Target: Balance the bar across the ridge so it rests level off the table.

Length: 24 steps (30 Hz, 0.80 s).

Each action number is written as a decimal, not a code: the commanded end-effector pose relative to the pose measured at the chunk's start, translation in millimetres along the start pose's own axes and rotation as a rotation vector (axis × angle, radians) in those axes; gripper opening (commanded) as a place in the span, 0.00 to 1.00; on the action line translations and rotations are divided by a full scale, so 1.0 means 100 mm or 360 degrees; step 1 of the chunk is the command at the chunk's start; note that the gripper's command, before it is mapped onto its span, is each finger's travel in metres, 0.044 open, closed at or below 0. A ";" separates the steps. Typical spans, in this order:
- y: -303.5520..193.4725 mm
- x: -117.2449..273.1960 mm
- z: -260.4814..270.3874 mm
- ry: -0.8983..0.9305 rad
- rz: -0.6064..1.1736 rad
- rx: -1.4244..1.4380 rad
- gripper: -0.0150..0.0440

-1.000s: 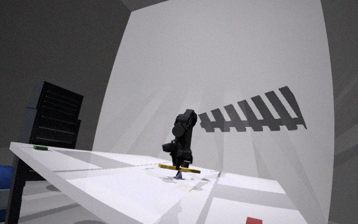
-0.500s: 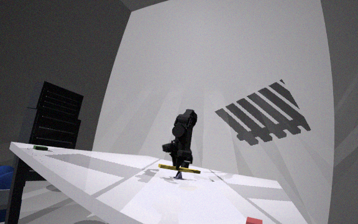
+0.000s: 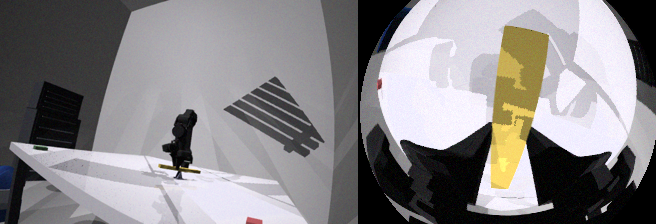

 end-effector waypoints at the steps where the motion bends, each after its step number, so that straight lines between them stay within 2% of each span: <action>1: 0.00 -0.01 0.00 0.0003 0.0003 -0.0009 0.25; 24: 0.00 -0.03 0.00 0.0003 0.0002 -0.0009 0.25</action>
Point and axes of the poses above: the point midway between the two fingers, 35 mm back from their tips, its own x axis back along the fingers, its own z axis across the jaws, y = z × x, the point moved 4 cm from there along x, back along the fingers, and after that the axes turned 15 degrees about -x, right-handed, at the moved point
